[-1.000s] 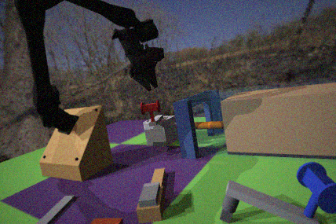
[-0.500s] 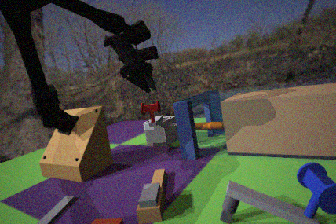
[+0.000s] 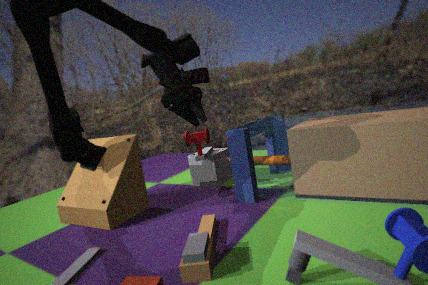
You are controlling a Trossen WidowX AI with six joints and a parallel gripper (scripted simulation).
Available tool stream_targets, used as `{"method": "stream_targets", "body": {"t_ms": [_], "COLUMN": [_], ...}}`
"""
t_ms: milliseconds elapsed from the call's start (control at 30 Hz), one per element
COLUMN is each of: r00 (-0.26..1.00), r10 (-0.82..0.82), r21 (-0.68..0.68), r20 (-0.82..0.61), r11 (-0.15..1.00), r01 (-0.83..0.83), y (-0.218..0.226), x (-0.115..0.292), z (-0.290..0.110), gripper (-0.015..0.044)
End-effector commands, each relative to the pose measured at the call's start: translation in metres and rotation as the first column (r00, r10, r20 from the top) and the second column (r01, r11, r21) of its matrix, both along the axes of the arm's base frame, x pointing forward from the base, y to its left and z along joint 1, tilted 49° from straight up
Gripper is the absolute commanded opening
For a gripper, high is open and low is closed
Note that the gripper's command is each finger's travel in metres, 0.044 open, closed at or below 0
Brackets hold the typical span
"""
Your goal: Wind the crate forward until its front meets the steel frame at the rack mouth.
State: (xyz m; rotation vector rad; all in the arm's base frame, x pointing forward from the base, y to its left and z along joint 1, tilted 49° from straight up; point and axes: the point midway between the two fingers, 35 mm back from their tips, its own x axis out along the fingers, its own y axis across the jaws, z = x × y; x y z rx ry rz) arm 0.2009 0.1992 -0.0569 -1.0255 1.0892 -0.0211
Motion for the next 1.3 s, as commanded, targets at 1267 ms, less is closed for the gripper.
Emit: {"method": "stream_targets", "body": {"t_ms": [1267], "r00": [1.0], "r10": [-0.002], "r21": [-0.006], "r20": [0.002], "r11": [1.0], "r01": [0.002], "y": [-0.038], "x": [0.007], "z": [-0.032], "gripper": [0.023]}}
